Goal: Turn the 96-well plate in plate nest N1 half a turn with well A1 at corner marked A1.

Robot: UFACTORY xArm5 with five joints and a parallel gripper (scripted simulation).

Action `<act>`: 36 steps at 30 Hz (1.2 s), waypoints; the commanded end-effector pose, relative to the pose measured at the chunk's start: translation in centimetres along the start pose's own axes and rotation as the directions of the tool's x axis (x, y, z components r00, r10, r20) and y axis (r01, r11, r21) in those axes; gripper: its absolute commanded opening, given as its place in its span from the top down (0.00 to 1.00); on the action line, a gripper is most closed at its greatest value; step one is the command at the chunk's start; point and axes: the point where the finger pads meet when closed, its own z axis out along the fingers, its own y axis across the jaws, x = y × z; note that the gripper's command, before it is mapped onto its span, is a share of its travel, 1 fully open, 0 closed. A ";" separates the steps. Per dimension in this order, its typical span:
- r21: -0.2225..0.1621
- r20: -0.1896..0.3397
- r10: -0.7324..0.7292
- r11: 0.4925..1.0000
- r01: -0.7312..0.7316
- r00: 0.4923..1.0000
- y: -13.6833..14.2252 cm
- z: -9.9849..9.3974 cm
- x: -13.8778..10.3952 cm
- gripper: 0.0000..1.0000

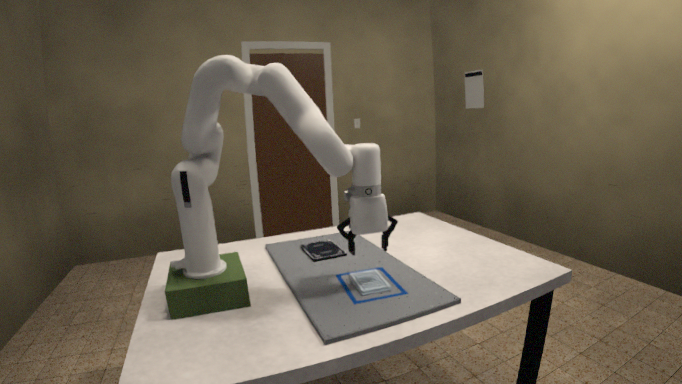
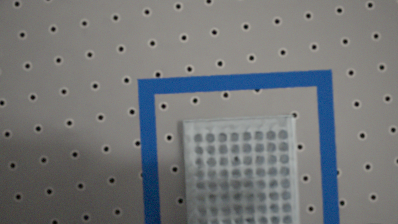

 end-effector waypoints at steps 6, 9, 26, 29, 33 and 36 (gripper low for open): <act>-0.005 0.010 0.223 0.975 -0.223 0.975 0.1 -0.1 0.0 0.00; -0.006 0.010 0.319 0.948 -0.319 0.948 0.1 -0.1 0.0 0.00; -0.010 0.006 0.734 0.679 -0.734 0.679 0.1 -0.1 0.0 0.00; -0.010 0.005 0.798 0.602 -0.798 0.602 0.1 -0.1 0.0 0.00; -0.011 0.004 0.871 0.491 -0.871 0.491 0.1 -0.1 0.0 0.00; -0.011 0.002 0.916 0.401 -0.916 0.401 0.1 -0.1 0.0 0.00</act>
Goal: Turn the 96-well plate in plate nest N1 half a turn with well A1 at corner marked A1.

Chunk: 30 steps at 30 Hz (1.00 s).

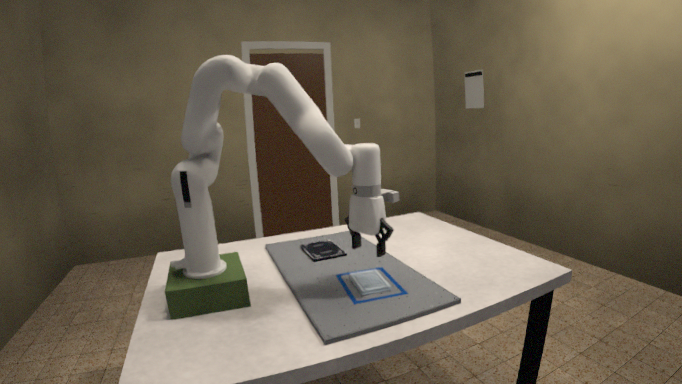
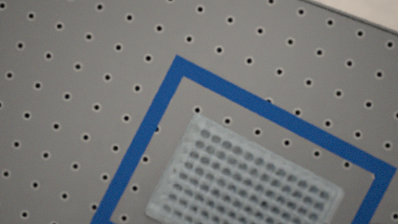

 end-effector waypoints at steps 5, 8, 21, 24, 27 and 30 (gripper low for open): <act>-0.011 0.002 0.212 0.977 -0.212 0.977 0.1 -0.1 0.1 0.00; -0.011 0.001 0.308 0.951 -0.308 0.951 0.1 -0.1 0.1 0.00; -0.011 -0.002 0.551 0.834 -0.551 0.834 0.1 0.9 0.1 0.00; -0.011 -0.003 0.632 0.775 -0.632 0.775 0.1 0.9 0.1 0.00; -0.010 -0.004 0.706 0.708 -0.706 0.708 0.1 0.9 0.1 0.00; -0.010 -0.005 0.773 0.634 -0.773 0.634 0.1 0.9 0.1 0.00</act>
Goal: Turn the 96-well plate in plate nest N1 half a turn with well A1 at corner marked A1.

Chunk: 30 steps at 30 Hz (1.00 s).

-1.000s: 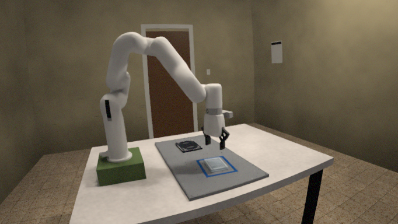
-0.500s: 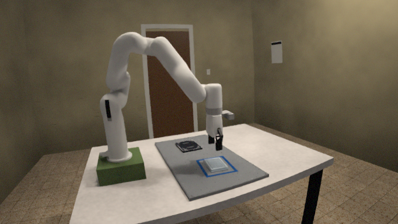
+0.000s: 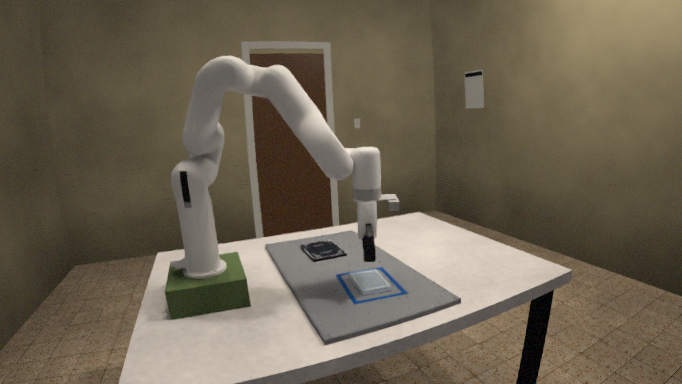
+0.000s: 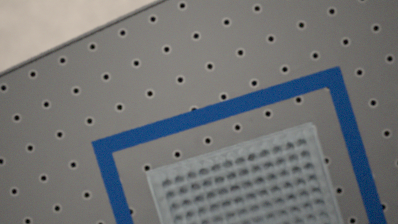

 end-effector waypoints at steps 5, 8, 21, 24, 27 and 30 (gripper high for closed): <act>-0.009 -0.007 0.274 0.962 -0.274 0.962 0.0 -0.1 0.1 0.00; -0.009 -0.007 0.306 0.952 -0.306 0.952 0.0 -0.1 0.1 0.00; -0.005 -0.010 0.677 0.736 -0.677 0.736 0.0 -0.1 0.1 0.00; -0.004 -0.010 0.725 0.689 -0.725 0.689 0.0 -0.1 0.1 0.00; -0.004 -0.011 0.769 0.639 -0.769 0.639 0.0 -0.1 0.1 0.00; -0.003 -0.011 0.829 0.559 -0.829 0.559 0.0 -0.1 0.1 0.00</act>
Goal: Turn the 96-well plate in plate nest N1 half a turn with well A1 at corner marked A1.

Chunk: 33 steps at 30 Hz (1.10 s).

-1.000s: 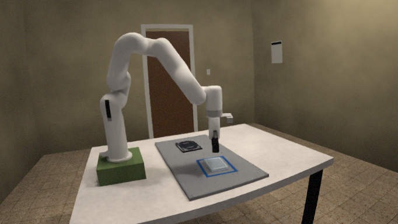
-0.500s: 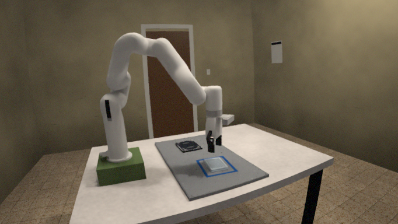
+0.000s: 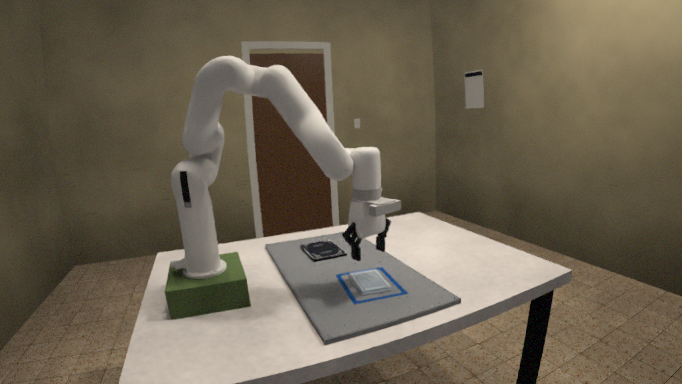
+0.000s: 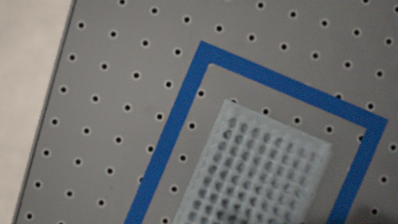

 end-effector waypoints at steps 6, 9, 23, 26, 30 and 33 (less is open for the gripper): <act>0.000 -0.011 0.299 0.954 -0.299 0.954 -0.1 -0.1 0.1 0.00; 0.001 -0.011 0.393 0.920 -0.393 0.920 -0.1 -0.1 0.1 0.00; 0.001 -0.011 0.397 0.918 -0.397 0.918 -0.1 0.2 0.1 0.00; 0.001 -0.011 0.397 0.918 -0.397 0.918 -0.1 0.7 0.1 0.00; 0.001 -0.011 0.397 0.918 -0.397 0.918 -0.1 1.0 0.1 0.00; 0.001 -0.011 0.397 0.918 -0.397 0.918 -0.1 1.5 0.1 0.00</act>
